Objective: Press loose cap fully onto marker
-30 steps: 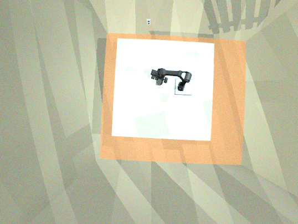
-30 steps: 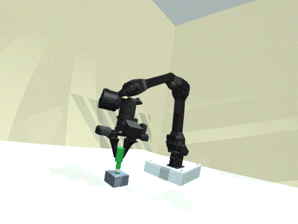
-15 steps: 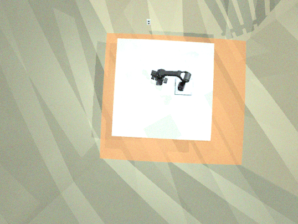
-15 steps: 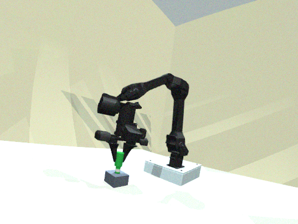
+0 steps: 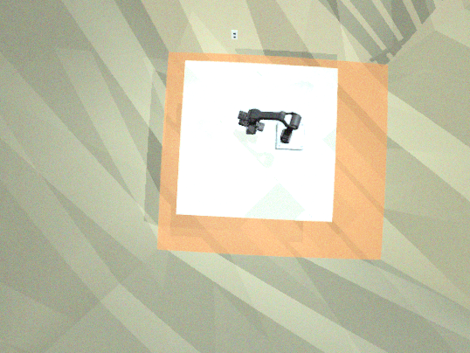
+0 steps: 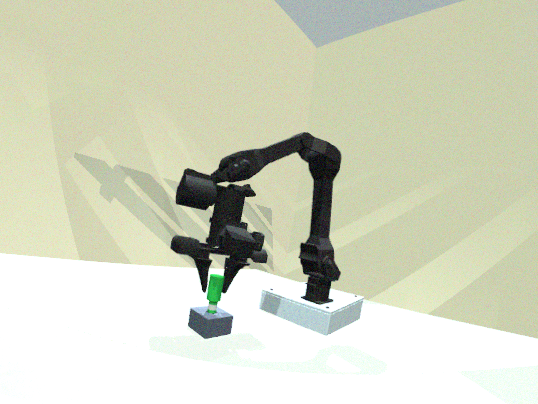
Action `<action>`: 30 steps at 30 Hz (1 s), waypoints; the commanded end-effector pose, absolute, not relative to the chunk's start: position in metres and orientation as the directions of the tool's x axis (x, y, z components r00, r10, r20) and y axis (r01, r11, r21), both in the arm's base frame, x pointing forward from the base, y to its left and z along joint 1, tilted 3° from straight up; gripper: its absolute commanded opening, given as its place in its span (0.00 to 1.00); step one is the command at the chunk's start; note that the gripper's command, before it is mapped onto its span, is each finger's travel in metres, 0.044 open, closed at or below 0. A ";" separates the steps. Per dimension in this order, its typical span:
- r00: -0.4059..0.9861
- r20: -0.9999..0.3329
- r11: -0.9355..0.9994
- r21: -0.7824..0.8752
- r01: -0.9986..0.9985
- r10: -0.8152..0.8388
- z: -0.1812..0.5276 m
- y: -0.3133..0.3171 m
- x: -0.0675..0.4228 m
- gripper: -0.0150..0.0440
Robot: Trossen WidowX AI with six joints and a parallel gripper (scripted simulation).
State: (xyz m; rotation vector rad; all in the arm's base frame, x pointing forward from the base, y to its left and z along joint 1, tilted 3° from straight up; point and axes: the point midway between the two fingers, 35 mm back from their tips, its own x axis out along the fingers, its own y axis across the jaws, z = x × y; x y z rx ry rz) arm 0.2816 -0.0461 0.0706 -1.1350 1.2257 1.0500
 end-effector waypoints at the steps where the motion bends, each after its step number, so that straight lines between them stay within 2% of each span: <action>1: 0.069 -0.998 0.145 -0.070 -0.987 -0.008 0.071 -0.046 0.282 0.74; 7: 0.069 -0.998 0.145 -0.070 -0.987 -0.008 0.071 -0.046 0.282 1.00; 10: 0.069 -0.998 0.145 -0.070 -0.987 -0.008 0.080 -0.046 0.282 1.00; 15: 0.069 -0.998 0.145 -0.069 -0.987 -0.008 0.143 -0.046 0.277 1.00; 19: 0.069 -0.998 0.145 -0.069 -0.987 -0.008 0.146 -0.046 0.277 1.00; 21: 0.069 -0.998 0.205 -0.069 -0.976 -0.007 0.145 -0.046 0.277 0.91; 24: 0.069 -0.998 0.455 -0.064 -0.888 -0.007 0.143 -0.046 0.277 0.78; 30: 0.069 -0.998 0.865 -0.039 -0.501 -0.005 0.139 -0.046 0.277 0.51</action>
